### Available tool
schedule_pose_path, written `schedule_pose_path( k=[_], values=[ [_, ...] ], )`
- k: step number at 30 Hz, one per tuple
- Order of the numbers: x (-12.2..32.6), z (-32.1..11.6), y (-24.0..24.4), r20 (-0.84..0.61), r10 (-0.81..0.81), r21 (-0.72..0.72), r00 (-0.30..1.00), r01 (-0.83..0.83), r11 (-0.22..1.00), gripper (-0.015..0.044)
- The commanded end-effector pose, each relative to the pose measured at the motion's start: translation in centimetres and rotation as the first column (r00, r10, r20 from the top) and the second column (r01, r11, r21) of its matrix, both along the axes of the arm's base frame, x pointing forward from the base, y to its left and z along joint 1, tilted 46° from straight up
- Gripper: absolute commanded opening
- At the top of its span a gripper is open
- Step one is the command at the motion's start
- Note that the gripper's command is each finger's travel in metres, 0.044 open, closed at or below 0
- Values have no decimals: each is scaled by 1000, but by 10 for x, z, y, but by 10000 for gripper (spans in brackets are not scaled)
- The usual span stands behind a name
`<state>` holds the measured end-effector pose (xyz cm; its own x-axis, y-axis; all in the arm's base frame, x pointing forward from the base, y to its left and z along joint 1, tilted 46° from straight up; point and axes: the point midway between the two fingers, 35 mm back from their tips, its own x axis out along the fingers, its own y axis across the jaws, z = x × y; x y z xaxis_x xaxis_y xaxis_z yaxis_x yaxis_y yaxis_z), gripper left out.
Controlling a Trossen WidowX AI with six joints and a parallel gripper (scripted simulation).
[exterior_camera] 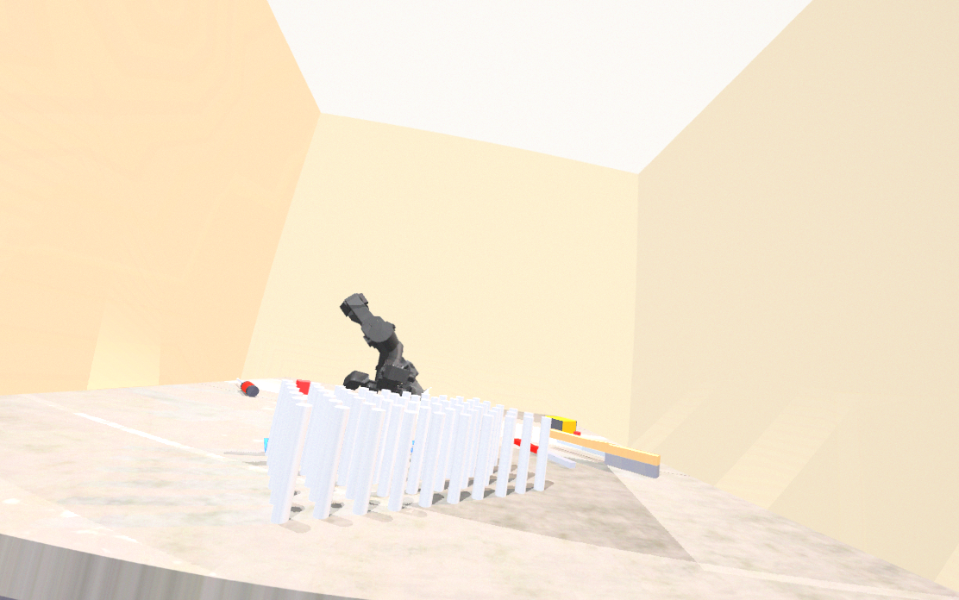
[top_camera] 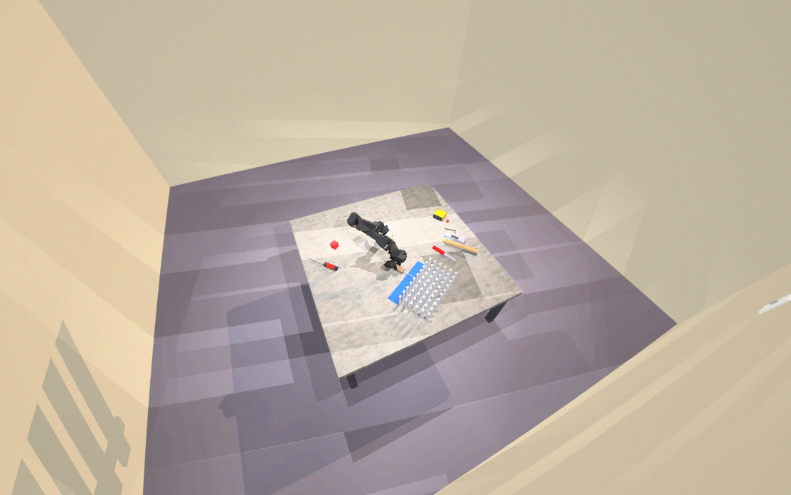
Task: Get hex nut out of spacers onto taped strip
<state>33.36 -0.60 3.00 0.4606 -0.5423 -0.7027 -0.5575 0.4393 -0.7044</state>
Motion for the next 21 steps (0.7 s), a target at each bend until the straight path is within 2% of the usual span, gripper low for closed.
schedule_pose_path(
  k=[1,21],
  values=[
    [-3,1,-1,-3,5,3,1000,-5,1000,0],
    [-12,5,-6,-3,5,3,1000,-5,1000,0]
  ],
)
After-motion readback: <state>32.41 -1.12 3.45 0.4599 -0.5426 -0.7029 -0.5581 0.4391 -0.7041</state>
